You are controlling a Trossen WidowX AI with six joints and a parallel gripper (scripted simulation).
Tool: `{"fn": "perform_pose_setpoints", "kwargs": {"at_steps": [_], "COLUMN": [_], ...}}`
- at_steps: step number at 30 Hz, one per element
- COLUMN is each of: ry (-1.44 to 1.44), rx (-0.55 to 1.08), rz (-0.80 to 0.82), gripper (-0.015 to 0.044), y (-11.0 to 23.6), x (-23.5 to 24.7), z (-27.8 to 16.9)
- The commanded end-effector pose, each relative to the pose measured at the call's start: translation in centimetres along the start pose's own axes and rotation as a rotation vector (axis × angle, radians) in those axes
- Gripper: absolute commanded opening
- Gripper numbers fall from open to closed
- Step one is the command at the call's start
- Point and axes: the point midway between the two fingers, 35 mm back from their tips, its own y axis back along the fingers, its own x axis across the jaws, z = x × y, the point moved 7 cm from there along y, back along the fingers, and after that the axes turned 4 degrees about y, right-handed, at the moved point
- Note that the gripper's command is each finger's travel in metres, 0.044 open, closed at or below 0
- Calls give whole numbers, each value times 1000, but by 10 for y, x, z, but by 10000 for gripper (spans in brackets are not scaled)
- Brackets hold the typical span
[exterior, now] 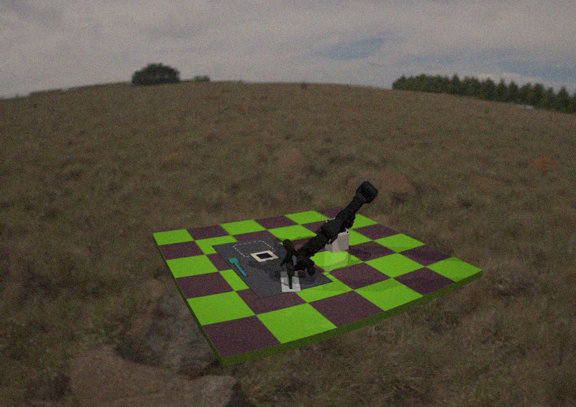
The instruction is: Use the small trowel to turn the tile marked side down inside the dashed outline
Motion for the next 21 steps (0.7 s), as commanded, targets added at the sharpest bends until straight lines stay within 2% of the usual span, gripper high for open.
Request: {"fn": "perform_pose_setpoints", "kwargs": {"at_steps": [1,21], "ry": [4,4], "rx": [-3,-3], "rz": [3,3], "gripper": [136,3], "y": [0,0], "x": [0,0], "z": [0,0]}}
